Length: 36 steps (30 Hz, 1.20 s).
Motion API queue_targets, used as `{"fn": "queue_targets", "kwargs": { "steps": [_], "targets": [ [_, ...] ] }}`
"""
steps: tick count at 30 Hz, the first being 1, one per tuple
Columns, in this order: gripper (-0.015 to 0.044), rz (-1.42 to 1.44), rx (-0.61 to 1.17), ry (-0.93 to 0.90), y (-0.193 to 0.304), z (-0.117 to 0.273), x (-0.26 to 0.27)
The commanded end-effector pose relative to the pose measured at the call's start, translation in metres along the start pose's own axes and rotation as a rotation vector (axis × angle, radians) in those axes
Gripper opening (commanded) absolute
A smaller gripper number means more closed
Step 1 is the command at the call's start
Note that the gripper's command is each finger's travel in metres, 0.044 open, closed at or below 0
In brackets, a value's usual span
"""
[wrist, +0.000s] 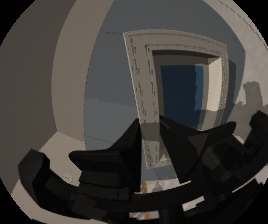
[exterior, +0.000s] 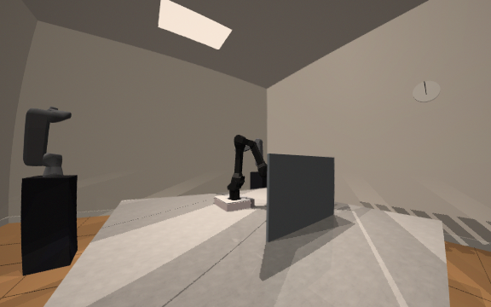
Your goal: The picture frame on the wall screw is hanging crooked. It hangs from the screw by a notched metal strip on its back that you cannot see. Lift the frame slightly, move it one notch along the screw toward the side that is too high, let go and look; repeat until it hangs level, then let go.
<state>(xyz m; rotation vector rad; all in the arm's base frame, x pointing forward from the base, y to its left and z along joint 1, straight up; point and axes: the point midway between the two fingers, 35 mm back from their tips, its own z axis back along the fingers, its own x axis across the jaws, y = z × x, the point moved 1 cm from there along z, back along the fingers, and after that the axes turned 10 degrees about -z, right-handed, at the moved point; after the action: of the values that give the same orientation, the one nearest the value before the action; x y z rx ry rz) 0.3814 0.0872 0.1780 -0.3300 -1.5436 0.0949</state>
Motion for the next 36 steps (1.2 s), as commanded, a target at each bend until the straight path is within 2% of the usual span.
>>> {"fn": "queue_targets", "kwargs": {
  "steps": [1, 36],
  "targets": [
    [0.0, -0.003, 0.002, -0.009, -0.0006, 0.0002, 0.0028],
    [0.0, -0.002, 0.002, -0.009, -0.0048, 0.0001, 0.0027]
  ]
}}
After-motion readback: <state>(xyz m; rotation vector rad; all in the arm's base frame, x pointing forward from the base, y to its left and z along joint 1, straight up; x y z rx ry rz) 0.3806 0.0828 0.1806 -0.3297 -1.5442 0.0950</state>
